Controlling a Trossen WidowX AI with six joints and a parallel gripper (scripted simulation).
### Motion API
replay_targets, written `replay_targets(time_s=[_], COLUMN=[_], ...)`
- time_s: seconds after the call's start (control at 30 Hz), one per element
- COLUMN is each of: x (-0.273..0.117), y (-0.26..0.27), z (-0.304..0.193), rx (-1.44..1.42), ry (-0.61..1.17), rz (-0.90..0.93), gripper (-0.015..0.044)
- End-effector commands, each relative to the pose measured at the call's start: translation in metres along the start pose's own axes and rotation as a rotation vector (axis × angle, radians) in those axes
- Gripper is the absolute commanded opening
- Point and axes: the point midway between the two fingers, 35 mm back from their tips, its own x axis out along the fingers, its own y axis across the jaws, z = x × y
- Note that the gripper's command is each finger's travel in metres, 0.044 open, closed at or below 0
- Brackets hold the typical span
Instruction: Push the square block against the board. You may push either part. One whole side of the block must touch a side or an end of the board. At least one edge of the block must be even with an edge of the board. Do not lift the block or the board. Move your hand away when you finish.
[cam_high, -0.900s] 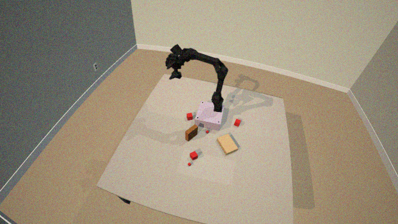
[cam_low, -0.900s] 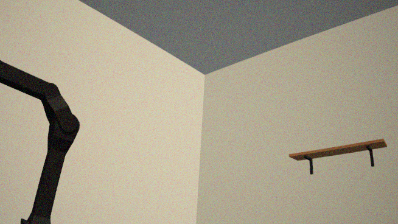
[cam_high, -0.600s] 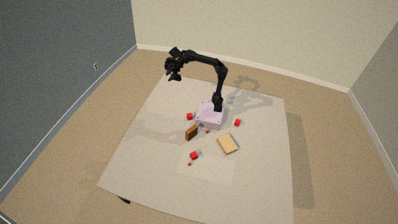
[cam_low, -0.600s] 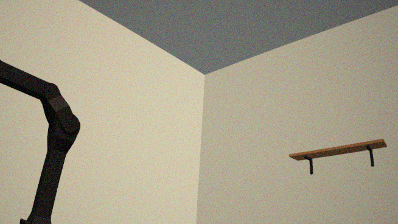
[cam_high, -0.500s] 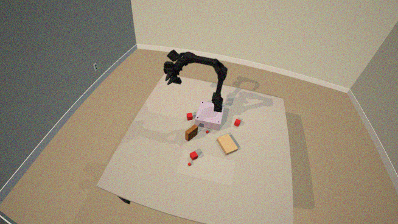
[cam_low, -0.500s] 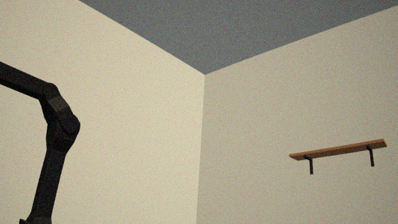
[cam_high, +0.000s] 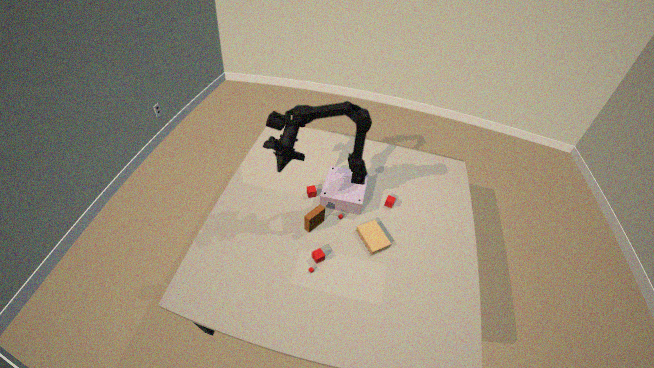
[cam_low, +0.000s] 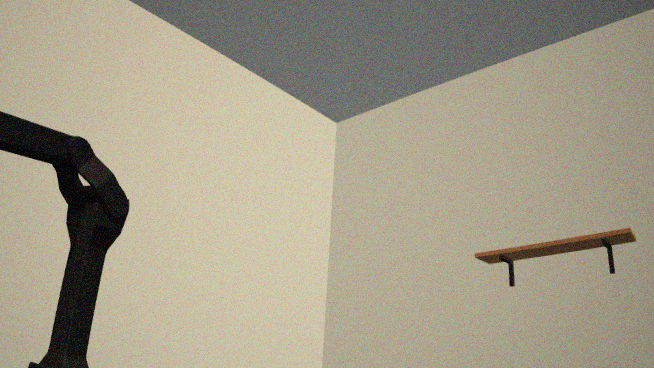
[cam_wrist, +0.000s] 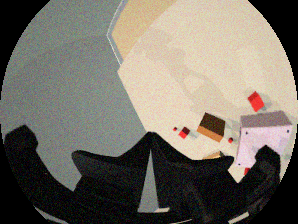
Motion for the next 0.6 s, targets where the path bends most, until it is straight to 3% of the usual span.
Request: replay_targets(time_s=[0.0,0.57], x=[0.027,0.091], y=[-0.024,-0.128], z=[-0.004,-0.037], rx=[0.050,0.032], ry=[-0.025,-0.270], rz=[-0.127,-0.632], gripper=[0.0000,0.0000])
